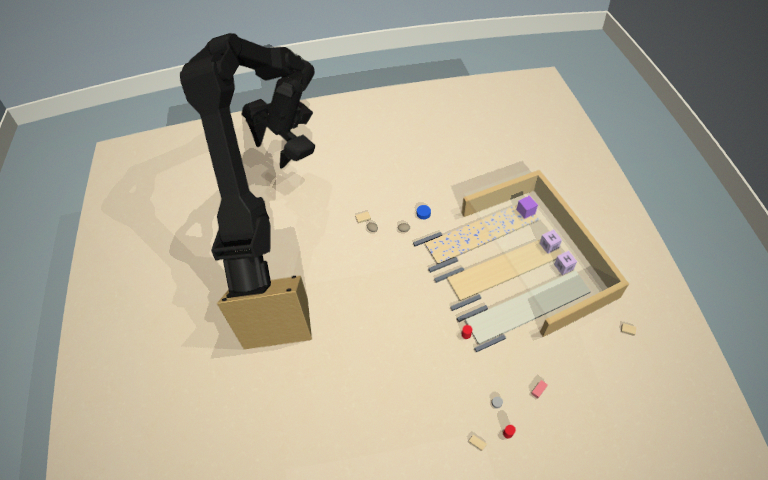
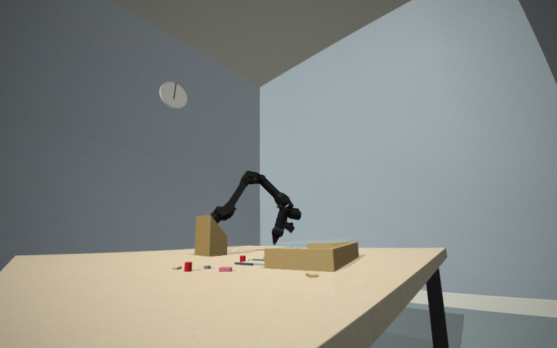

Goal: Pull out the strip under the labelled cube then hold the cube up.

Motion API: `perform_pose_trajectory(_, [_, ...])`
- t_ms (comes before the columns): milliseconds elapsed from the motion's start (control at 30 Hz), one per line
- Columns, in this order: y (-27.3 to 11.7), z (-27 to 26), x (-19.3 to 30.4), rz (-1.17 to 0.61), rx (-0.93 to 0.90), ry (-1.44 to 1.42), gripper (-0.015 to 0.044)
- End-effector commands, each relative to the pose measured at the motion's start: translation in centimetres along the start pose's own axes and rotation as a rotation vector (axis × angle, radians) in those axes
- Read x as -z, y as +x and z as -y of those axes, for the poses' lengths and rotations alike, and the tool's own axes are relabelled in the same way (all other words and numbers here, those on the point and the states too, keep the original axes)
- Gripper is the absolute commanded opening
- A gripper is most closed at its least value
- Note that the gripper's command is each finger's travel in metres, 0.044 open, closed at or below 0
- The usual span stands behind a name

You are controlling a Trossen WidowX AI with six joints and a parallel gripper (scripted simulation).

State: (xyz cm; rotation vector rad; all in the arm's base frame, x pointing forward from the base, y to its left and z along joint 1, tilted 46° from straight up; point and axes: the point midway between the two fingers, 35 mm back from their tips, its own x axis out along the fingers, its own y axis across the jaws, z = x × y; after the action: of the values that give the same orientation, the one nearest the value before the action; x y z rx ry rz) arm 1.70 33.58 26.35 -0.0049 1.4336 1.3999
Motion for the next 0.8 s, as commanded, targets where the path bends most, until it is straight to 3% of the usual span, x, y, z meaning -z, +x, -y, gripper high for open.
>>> perform_pose_trajectory(0, [-0.2,-0.1,0.1,0.0,0.0,0.0,0.04])
perform_pose_trajectory(267, [-3.3,-0.8,1.1,0.0,0.001,-0.001,0.04])
perform_pose_trajectory(433, [-3.1,-0.2,0.8,0.009,0.007,0.011,0.04])
perform_pose_trajectory(767, [-5.8,11.6,-6.0,0.309,0.042,0.154,0.04])
